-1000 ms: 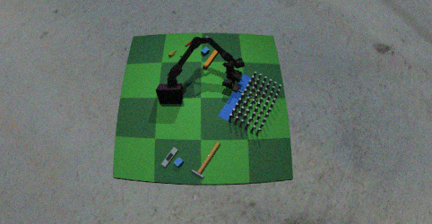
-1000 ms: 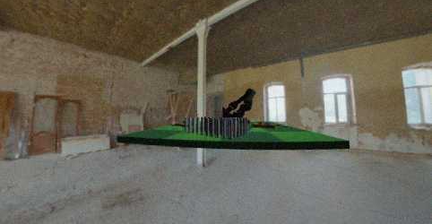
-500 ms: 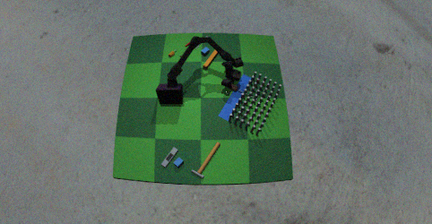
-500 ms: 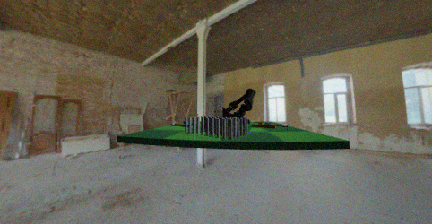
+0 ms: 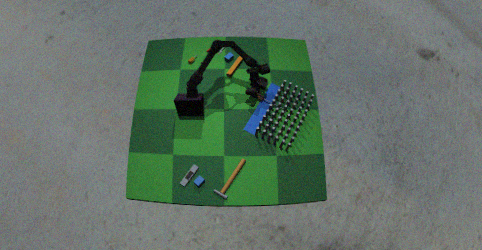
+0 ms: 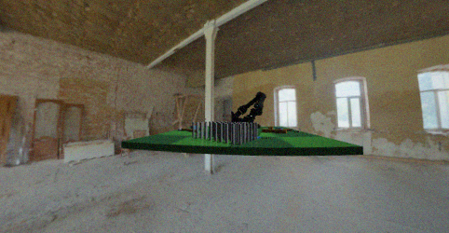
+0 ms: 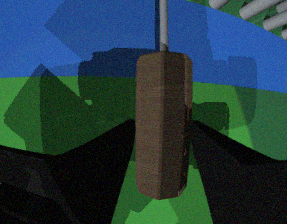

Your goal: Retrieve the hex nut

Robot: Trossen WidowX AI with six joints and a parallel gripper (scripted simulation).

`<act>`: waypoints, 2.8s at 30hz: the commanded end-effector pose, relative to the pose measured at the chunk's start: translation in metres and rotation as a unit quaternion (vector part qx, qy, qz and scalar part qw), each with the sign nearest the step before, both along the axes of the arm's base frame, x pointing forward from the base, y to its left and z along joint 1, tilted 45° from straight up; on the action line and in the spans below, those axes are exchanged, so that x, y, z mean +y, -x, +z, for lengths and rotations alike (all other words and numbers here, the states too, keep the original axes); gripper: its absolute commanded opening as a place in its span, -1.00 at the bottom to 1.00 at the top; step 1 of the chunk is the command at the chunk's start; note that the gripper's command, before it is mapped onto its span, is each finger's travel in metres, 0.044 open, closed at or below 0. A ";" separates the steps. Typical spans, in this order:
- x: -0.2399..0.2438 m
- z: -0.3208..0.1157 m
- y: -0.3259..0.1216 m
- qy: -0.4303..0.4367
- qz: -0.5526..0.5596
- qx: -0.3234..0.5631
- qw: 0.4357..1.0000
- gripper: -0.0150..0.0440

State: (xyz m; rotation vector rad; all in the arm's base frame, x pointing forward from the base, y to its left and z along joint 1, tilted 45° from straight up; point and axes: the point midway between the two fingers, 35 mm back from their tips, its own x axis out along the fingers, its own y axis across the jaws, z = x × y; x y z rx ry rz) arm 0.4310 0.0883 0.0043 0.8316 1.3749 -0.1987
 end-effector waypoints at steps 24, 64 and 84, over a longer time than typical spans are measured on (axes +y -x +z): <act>0.008 0.005 0.016 0.002 -0.003 0.002 1.000 -0.49; 0.022 0.015 0.040 0.001 -0.003 0.002 1.000 -0.49; 0.029 0.020 0.052 0.001 -0.003 0.002 1.000 -0.49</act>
